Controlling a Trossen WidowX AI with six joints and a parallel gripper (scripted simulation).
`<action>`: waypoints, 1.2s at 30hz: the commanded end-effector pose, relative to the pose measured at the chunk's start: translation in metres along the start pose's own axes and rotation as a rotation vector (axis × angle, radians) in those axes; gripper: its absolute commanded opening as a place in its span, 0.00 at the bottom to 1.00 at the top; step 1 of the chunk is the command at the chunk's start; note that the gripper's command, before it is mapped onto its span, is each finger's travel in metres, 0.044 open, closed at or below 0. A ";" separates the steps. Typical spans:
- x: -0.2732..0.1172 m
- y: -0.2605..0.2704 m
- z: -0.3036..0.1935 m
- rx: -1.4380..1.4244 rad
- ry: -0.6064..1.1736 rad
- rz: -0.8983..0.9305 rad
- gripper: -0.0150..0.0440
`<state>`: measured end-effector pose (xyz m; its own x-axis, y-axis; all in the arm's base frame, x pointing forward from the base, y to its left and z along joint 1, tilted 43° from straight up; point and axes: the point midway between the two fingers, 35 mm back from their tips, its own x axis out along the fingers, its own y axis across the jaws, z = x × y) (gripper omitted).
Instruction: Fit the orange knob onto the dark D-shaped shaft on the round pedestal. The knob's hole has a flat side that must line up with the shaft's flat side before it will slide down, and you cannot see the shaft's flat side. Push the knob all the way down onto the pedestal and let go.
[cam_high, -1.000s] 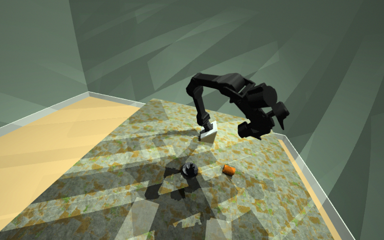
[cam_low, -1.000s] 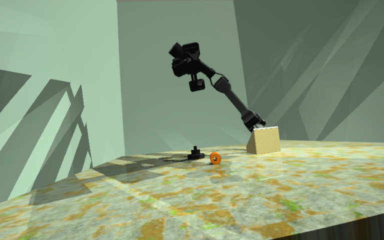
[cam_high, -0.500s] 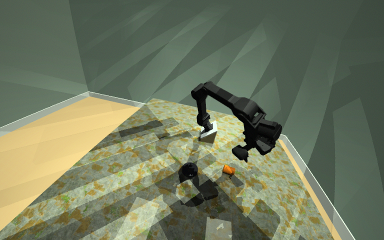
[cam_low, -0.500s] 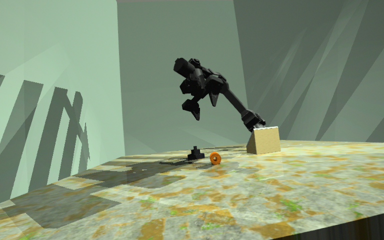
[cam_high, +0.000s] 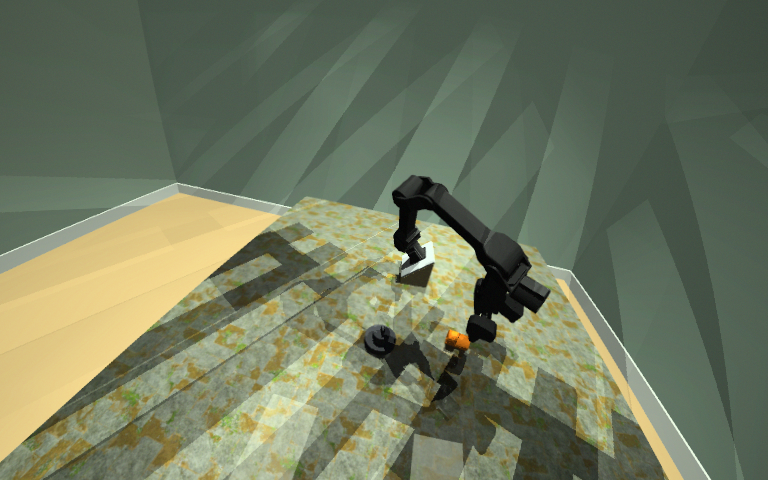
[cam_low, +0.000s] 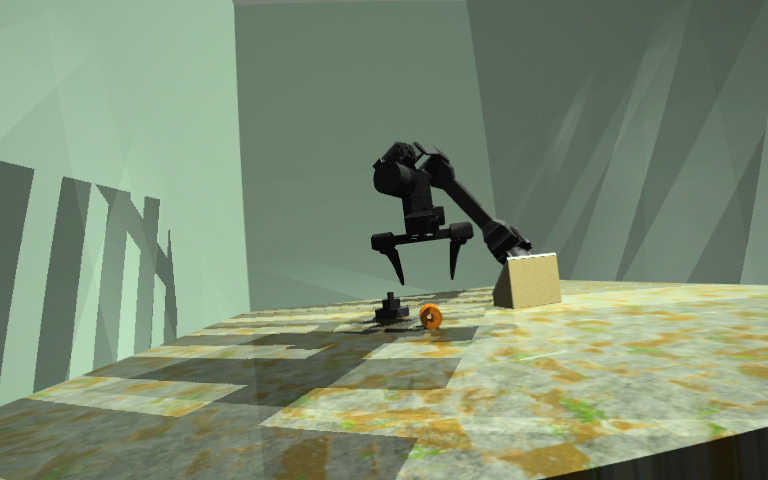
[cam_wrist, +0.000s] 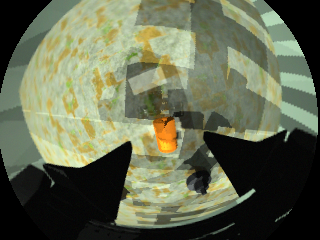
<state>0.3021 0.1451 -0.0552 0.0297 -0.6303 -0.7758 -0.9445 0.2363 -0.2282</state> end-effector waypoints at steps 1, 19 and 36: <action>0.006 0.001 -0.006 -0.081 0.040 -0.020 1.00; 0.033 0.000 -0.007 -0.081 0.041 -0.021 1.00; 0.061 -0.001 -0.008 -0.081 0.042 -0.021 1.00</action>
<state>0.3040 0.1059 -0.0925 0.0386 -0.6600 -0.7503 -0.9652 0.1697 -0.1990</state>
